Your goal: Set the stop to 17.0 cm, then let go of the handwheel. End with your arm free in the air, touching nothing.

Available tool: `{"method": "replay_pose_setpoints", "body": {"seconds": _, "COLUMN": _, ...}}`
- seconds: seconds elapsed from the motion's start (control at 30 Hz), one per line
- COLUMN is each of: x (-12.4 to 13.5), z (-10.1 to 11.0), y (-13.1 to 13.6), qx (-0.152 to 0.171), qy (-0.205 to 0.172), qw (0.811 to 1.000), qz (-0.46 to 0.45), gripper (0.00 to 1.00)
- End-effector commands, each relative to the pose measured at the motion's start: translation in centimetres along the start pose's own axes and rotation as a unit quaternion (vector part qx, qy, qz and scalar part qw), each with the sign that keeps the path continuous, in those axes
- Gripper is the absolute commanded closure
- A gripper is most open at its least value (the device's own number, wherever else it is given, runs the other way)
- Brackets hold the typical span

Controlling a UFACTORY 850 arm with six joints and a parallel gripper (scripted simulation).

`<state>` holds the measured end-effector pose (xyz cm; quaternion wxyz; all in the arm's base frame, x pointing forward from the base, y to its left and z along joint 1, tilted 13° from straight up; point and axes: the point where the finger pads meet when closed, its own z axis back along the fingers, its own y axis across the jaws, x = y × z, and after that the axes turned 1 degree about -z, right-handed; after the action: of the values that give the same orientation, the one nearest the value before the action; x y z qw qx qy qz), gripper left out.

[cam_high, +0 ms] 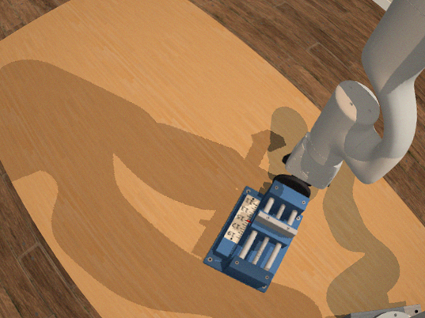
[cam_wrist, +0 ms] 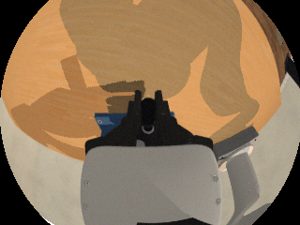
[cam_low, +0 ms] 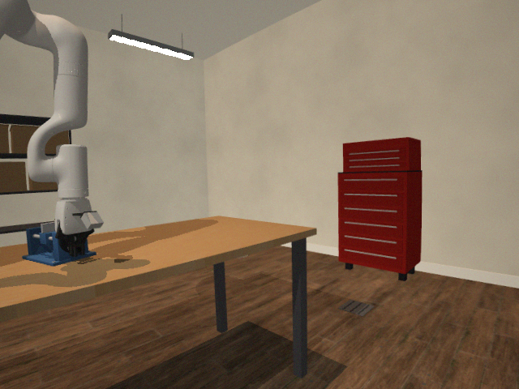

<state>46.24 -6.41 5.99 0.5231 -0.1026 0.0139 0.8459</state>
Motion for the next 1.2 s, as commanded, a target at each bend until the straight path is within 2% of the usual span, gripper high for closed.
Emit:
{"method": "replay_pose_setpoints", "body": {"seconds": 0.0, "x": -0.1, "z": 1.3, "y": 1.4, "qx": -0.008, "qy": 0.005, "qw": 1.000, "qz": -0.001, "gripper": 0.94}}
{"method": "replay_pose_setpoints", "body": {"seconds": 0.53, "x": 0.0, "z": 3.4, "y": 1.8, "qx": -0.008, "qy": 0.005, "qw": 1.000, "qz": -0.001, "gripper": 0.94}}
{"method": "replay_pose_setpoints", "body": {"seconds": 1.17, "x": 0.0, "z": 5.3, "y": 0.5, "qx": -0.008, "qy": 0.005, "qw": 1.000, "qz": -0.001, "gripper": 0.94}}
